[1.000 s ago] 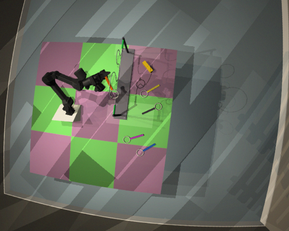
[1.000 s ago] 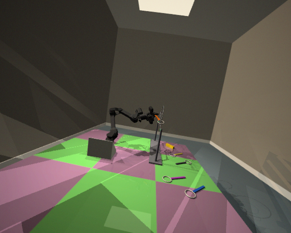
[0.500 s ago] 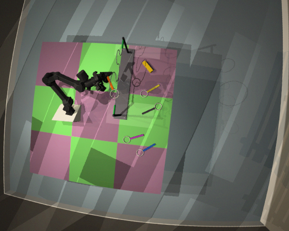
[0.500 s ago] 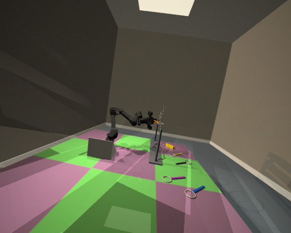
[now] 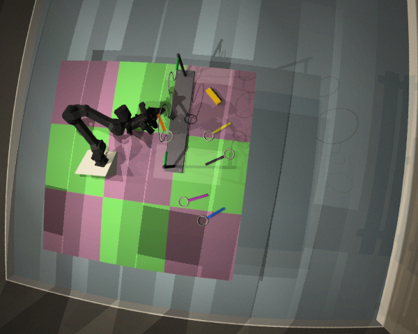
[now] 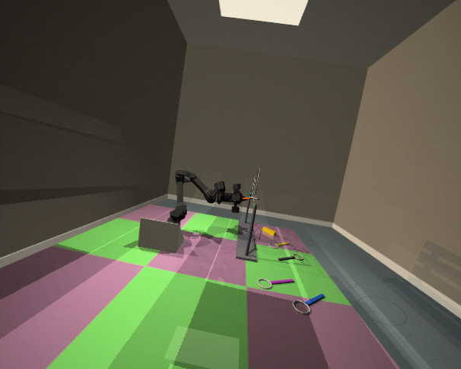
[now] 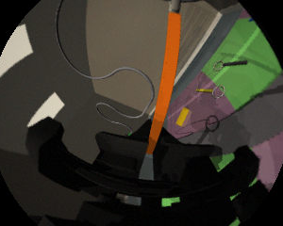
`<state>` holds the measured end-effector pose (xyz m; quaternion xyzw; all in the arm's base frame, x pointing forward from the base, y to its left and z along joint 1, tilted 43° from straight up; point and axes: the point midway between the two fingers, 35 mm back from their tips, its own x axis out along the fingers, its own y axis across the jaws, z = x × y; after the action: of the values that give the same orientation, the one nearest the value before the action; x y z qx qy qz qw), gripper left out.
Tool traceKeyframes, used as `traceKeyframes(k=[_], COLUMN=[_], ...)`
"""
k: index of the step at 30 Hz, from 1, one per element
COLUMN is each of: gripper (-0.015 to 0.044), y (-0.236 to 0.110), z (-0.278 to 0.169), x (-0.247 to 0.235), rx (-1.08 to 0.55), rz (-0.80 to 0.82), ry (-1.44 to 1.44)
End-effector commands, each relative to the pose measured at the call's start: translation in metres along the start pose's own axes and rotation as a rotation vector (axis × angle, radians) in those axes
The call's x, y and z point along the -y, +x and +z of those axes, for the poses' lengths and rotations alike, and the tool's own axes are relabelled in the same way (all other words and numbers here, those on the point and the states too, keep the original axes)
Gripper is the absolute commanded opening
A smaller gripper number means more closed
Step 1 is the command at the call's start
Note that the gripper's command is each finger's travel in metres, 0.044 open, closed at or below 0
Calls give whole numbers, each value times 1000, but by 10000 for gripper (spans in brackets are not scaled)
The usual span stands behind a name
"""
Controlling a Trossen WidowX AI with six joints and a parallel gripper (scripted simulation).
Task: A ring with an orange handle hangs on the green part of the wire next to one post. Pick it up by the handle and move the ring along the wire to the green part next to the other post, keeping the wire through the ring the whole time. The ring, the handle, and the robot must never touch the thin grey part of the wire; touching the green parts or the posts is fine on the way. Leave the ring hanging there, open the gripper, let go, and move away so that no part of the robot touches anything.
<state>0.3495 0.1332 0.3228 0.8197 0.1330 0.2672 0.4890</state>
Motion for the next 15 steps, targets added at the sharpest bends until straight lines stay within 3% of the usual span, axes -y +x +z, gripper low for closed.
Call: traceKeyframes(k=[1, 15], gripper=[-150, -150], y=[-1, -4], z=[0, 13], x=[15, 69], rx=[-7, 32], rz=[-42, -184], ry=[-81, -385])
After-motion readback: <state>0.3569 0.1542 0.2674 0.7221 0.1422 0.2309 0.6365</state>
